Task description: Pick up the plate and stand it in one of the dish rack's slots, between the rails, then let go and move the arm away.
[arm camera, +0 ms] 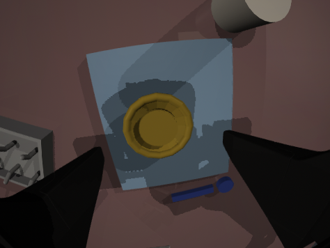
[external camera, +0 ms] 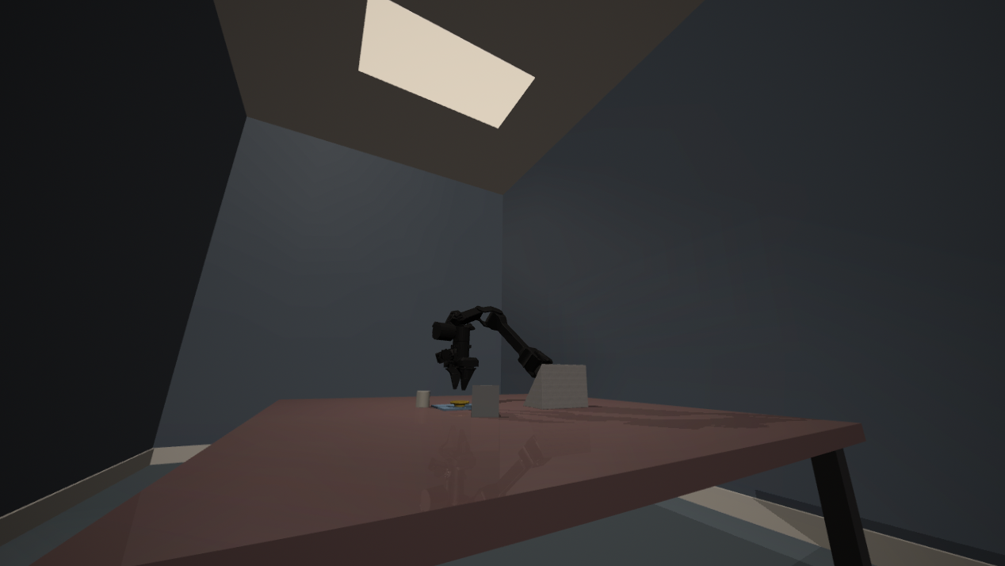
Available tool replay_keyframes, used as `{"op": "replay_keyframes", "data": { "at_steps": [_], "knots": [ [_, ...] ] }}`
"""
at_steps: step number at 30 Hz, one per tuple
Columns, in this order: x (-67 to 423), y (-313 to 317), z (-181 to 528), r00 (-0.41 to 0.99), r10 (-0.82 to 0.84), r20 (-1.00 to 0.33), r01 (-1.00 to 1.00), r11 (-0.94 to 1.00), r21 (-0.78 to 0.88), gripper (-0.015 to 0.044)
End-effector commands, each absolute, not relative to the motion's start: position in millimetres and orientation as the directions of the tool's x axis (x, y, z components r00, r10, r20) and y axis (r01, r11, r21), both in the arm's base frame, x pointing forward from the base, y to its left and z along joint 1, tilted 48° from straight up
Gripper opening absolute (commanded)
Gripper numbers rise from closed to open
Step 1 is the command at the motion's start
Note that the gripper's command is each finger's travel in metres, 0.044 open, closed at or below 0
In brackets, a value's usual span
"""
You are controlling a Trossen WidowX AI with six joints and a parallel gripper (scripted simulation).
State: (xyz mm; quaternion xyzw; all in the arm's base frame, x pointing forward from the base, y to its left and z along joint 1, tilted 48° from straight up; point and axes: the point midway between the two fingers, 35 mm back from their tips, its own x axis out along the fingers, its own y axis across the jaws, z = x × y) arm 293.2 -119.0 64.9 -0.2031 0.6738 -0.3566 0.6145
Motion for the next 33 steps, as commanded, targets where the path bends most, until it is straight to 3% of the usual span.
{"op": "replay_keyframes", "data": {
  "at_steps": [1,28,30,33],
  "knots": [
    [290.7,-124.0,57.9,-0.169,-0.716,-0.678,0.151,0.661,-0.735,0.0400],
    [280.9,-152.8,30.0,-0.169,-0.718,-0.675,0.151,0.658,-0.738,0.0400],
    [280.9,-152.8,30.0,-0.169,-0.718,-0.675,0.151,0.658,-0.738,0.0348],
    [280.9,-152.8,30.0,-0.169,-0.718,-0.675,0.151,0.658,-0.738,0.0345]
  ]
}}
